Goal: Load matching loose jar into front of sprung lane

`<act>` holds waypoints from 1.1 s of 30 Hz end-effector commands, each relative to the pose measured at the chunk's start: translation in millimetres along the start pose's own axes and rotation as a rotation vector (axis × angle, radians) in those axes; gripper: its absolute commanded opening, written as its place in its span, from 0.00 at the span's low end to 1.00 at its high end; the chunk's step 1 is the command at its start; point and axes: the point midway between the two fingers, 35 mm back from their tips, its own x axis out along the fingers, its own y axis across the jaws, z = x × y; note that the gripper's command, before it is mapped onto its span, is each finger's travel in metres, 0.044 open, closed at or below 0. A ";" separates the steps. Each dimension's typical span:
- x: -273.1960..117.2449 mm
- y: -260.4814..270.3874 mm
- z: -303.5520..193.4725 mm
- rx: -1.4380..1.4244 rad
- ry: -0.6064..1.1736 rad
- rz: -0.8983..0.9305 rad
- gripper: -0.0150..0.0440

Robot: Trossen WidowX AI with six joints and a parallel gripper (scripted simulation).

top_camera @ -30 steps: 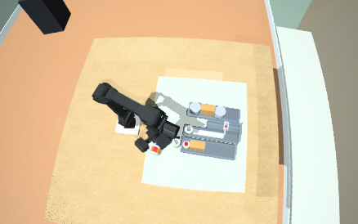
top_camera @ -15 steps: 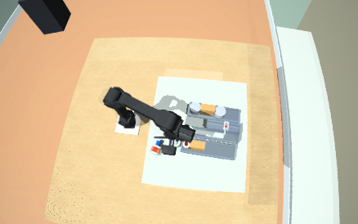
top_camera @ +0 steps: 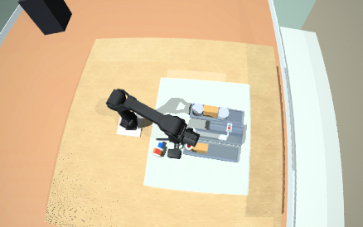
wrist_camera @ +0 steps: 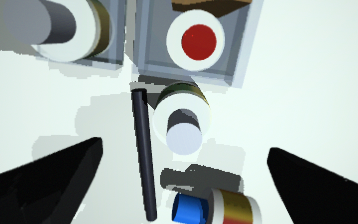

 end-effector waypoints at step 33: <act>52.1 1.0 0.1 -0.004 -0.001 0.004 0.82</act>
